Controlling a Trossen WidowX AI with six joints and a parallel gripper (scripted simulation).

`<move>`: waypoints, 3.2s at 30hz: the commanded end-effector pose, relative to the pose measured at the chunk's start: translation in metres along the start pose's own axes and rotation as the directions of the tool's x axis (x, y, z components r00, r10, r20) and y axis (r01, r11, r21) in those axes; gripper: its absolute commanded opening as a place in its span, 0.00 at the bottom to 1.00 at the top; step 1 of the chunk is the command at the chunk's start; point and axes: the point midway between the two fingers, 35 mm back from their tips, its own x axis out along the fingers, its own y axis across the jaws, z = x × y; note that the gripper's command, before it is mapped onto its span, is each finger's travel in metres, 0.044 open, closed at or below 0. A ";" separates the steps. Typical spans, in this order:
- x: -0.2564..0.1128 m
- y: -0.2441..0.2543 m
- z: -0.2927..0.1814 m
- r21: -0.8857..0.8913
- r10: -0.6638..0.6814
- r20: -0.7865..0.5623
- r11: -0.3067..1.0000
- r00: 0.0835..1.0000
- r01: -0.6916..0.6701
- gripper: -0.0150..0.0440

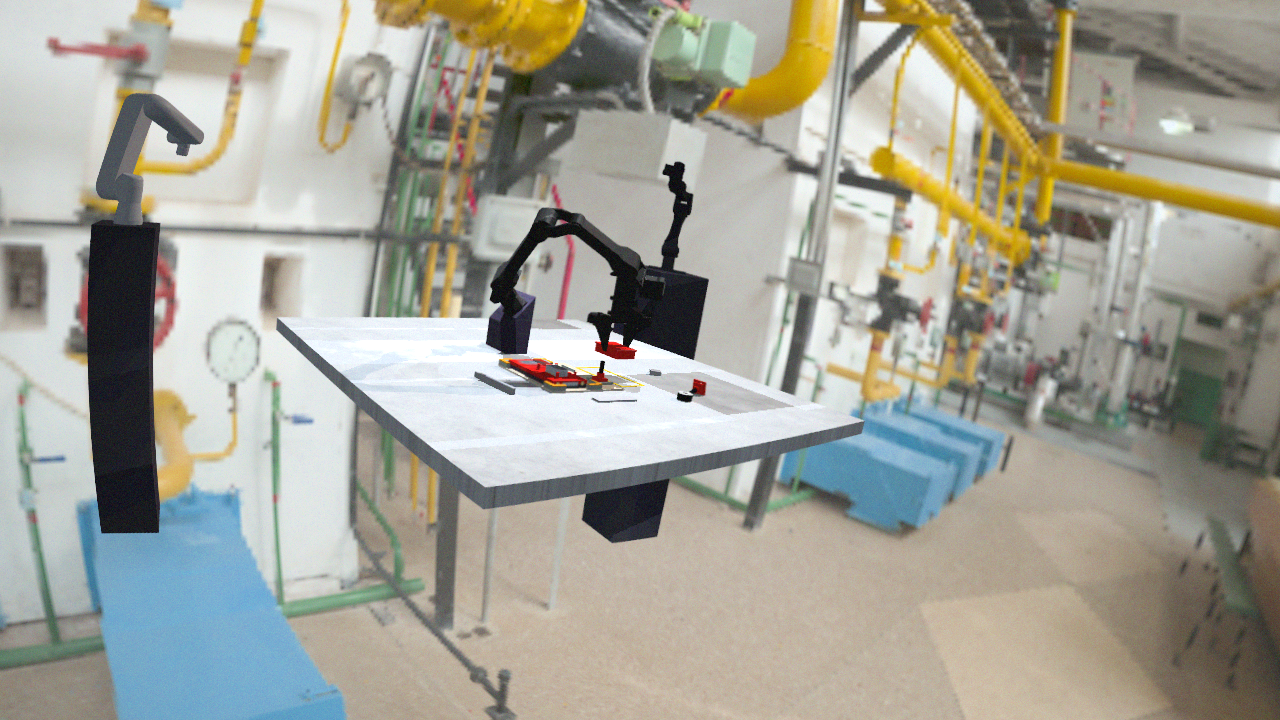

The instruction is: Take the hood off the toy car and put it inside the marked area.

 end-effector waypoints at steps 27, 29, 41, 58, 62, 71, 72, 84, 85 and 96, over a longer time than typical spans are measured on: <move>0.020 -0.001 0.000 -0.006 -0.004 0.005 1.000 1.000 0.004 0.25; 0.021 -0.001 0.000 -0.006 -0.004 0.005 1.000 1.000 0.005 0.25; 0.030 -0.001 0.000 -0.006 -0.005 0.005 1.000 1.000 0.006 0.25; 0.042 -0.002 -0.002 -0.006 -0.007 0.005 1.000 1.000 0.007 0.25; 0.043 -0.003 -0.002 -0.006 -0.007 0.005 1.000 1.000 0.007 0.25; 0.047 -0.003 -0.002 -0.006 -0.008 0.005 1.000 1.000 0.008 0.25; 0.047 -0.003 -0.002 -0.006 -0.008 0.005 1.000 1.000 0.008 0.25; 0.053 -0.003 -0.001 -0.006 -0.008 0.005 1.000 1.000 0.008 0.25; 0.054 -0.003 -0.001 -0.006 -0.008 0.005 1.000 1.000 0.008 0.25; 0.060 -0.003 -0.002 -0.006 -0.008 0.005 1.000 1.000 0.008 0.25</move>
